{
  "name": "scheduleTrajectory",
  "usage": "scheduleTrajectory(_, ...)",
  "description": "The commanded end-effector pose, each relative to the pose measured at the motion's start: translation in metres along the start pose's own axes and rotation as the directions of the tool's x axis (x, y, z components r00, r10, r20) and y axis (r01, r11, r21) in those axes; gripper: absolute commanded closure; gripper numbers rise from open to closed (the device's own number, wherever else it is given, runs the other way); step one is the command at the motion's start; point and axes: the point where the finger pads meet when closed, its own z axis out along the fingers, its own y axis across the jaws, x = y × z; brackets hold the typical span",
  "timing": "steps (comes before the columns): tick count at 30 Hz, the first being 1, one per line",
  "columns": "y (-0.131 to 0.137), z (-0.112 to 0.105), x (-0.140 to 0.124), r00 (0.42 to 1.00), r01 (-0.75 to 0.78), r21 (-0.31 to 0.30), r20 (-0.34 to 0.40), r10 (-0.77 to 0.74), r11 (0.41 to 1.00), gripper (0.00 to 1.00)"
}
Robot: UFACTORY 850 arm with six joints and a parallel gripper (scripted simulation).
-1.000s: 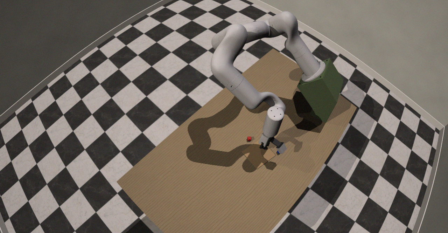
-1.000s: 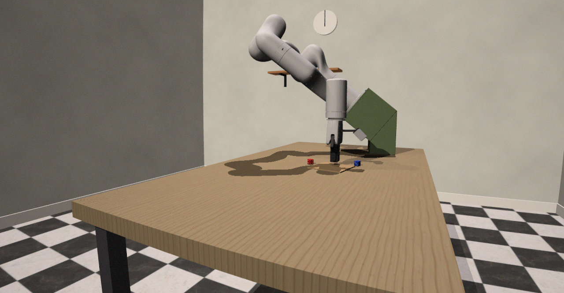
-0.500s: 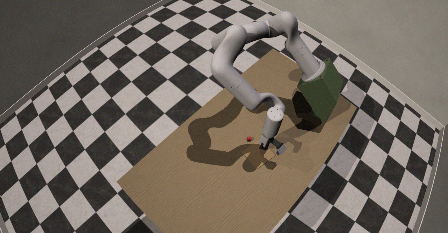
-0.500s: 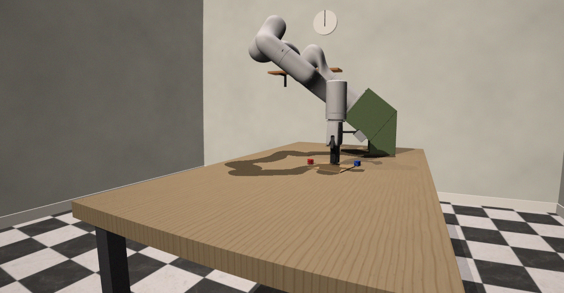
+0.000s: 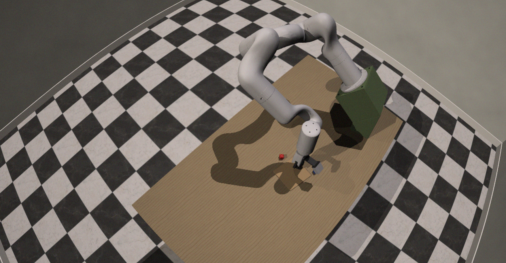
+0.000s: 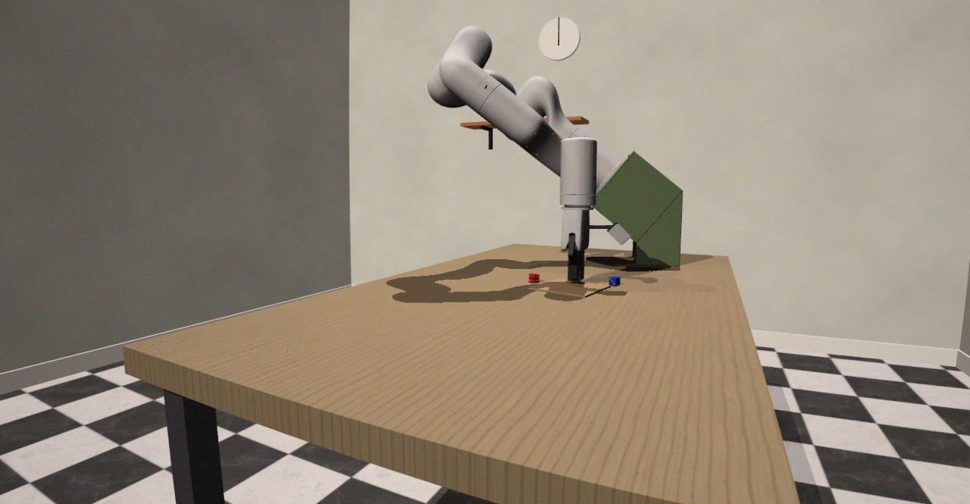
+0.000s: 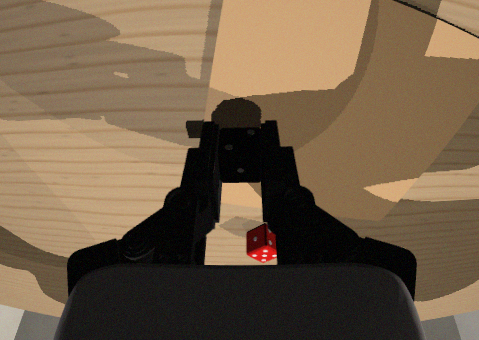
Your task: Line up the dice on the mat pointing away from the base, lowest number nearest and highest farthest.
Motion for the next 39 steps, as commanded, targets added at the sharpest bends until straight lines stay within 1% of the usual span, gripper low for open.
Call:
scheduleTrajectory(1, 0.0005, -0.0005, 0.0001, 1.000, 0.000, -0.001, 0.000, 0.000, 1.000, 0.85)
scheduleTrajectory(39, 0.0005, 0.0037, 0.0001, 1.000, 0.000, -0.001, 0.000, 0.000, 1.000, 0.85)
